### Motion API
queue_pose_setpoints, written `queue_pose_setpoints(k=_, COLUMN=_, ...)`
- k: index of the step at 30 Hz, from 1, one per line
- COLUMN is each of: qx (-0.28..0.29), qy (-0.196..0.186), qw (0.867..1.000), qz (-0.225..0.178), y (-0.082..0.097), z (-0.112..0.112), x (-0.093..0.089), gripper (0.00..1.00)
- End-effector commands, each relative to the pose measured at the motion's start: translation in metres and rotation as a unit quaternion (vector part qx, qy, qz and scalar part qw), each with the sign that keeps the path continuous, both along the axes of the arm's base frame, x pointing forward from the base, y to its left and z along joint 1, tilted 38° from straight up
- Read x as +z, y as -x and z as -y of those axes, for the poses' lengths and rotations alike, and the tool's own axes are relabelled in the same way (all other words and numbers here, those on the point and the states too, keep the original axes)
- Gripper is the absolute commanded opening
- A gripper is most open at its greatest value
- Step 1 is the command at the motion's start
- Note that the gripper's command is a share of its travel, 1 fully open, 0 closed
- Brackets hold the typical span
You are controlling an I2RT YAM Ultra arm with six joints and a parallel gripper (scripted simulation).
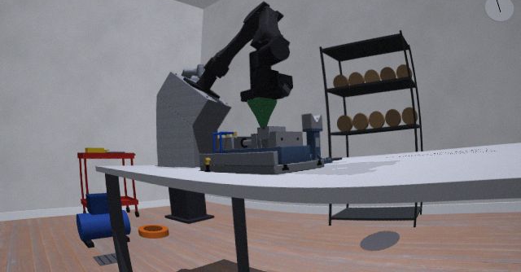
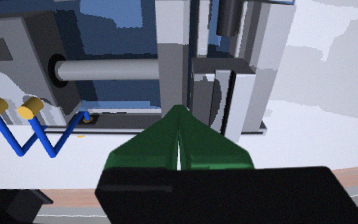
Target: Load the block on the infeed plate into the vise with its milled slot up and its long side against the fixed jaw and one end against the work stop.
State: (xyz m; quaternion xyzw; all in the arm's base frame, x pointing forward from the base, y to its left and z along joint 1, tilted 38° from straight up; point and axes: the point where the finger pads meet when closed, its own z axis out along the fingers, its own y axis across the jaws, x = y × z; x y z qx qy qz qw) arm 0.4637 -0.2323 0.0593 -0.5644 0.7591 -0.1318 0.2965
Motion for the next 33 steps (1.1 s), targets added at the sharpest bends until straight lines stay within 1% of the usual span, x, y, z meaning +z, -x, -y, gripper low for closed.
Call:
queue_pose_setpoints(k=1, qx=-0.005, qy=0.001, qw=1.000, qz=0.006, y=-0.005, z=0.006, x=0.001, gripper=0.00)
queue_pose_setpoints(k=4, qx=-0.005, qy=0.000, qw=1.000, qz=0.004, y=-0.005, z=0.005, x=0.001, gripper=0.00)
queue_pose_setpoints(k=5, qx=-0.004, qy=0.007, qw=1.000, qz=0.014, y=-0.006, z=0.005, x=0.012, gripper=0.00)
queue_pose_setpoints(k=7, qx=-0.003, qy=0.007, qw=1.000, qz=0.015, y=-0.008, z=0.005, x=0.010, gripper=0.00)
queue_pose_setpoints(k=10, qx=-0.004, qy=0.000, qw=1.000, qz=0.005, y=-0.005, z=0.005, x=0.002, gripper=0.00)
queue_pose_setpoints(k=13, qx=-0.006, qy=0.000, qw=1.000, qz=0.005, y=-0.006, z=0.006, x=-0.001, gripper=0.00)
queue_pose_setpoints(k=18, qx=-0.004, qy=0.004, qw=1.000, qz=0.011, y=-0.008, z=0.005, x=0.005, gripper=0.00)
queue_pose_setpoints(k=33, qx=-0.005, qy=0.001, qw=1.000, qz=0.007, y=-0.007, z=0.006, x=0.000, gripper=0.00)
